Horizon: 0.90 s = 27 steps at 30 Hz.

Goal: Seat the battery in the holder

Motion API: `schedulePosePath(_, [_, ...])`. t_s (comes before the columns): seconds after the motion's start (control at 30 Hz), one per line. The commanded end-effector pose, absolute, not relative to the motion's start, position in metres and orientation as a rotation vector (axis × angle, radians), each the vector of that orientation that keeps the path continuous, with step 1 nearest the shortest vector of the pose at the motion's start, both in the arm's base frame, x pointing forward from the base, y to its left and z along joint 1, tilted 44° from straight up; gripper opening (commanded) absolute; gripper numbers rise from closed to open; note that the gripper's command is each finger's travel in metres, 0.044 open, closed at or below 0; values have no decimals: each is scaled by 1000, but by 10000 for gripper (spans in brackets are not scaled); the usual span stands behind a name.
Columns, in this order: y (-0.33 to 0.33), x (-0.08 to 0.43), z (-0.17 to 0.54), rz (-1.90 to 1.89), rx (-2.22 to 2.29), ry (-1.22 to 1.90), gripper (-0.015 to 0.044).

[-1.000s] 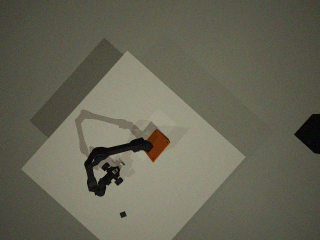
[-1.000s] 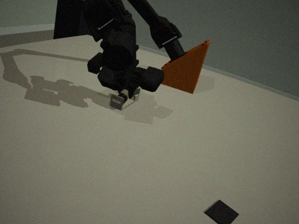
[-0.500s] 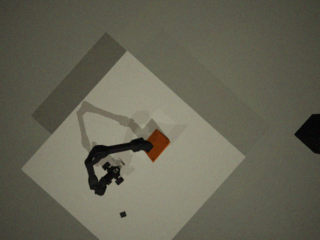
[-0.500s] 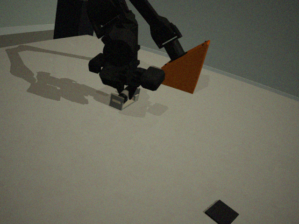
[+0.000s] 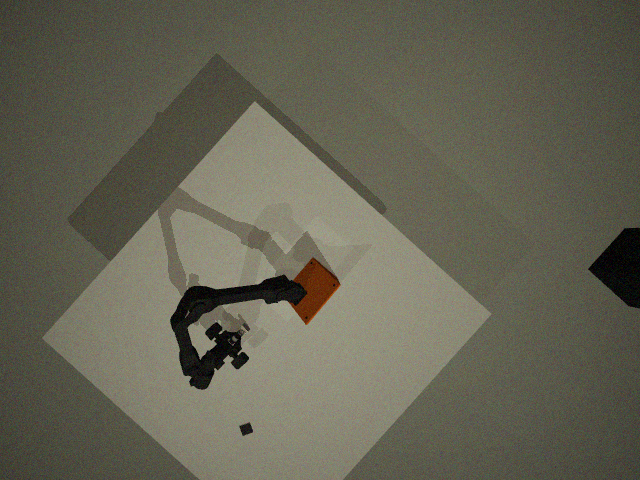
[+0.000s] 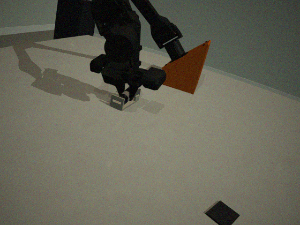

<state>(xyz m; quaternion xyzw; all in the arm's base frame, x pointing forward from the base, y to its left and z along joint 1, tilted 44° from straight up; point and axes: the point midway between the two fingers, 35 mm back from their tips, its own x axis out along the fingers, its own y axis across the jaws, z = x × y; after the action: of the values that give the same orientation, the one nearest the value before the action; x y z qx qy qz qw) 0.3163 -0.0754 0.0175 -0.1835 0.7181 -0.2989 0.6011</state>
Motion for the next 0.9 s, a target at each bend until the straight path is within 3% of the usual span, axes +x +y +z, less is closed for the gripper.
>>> schedulePosePath(0.0, [-76,322,16,-686,-427,1626,88])
schedulePosePath(0.87, [-78,317,15,-642,-456,1521,88])
